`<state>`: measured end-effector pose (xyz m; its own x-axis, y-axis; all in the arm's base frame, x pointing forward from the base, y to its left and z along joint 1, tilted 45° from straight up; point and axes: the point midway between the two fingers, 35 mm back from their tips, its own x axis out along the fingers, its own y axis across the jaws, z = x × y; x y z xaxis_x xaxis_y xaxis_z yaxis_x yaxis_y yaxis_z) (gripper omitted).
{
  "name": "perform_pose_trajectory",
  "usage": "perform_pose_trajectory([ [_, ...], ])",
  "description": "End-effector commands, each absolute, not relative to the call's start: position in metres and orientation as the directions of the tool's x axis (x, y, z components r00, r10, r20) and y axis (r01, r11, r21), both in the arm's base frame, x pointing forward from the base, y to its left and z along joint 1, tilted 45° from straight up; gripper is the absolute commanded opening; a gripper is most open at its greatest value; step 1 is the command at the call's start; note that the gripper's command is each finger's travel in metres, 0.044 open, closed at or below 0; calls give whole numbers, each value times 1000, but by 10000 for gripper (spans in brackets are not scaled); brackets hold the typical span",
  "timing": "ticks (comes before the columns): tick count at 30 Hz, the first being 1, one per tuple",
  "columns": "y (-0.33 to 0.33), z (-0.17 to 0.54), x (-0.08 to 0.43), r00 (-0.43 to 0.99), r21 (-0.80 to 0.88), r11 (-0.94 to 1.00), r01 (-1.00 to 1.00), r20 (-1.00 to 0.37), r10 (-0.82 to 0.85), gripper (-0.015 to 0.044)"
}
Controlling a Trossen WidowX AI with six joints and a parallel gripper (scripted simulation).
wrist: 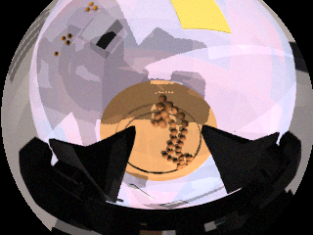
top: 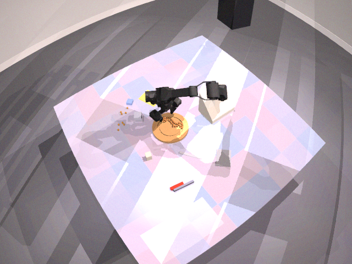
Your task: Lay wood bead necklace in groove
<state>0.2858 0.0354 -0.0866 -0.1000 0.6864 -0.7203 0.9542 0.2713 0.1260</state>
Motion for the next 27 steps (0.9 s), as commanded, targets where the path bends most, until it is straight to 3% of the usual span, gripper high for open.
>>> perform_pose_trajectory([
  [1, 42, -93, 280, -114, 110, 271, 956, -713, 692, 380],
  [17, 52, -102, 277, -120, 103, 271, 957, -710, 694, 380],
  [27, 50, -101, 279, -115, 111, 273, 956, -714, 691, 118],
])
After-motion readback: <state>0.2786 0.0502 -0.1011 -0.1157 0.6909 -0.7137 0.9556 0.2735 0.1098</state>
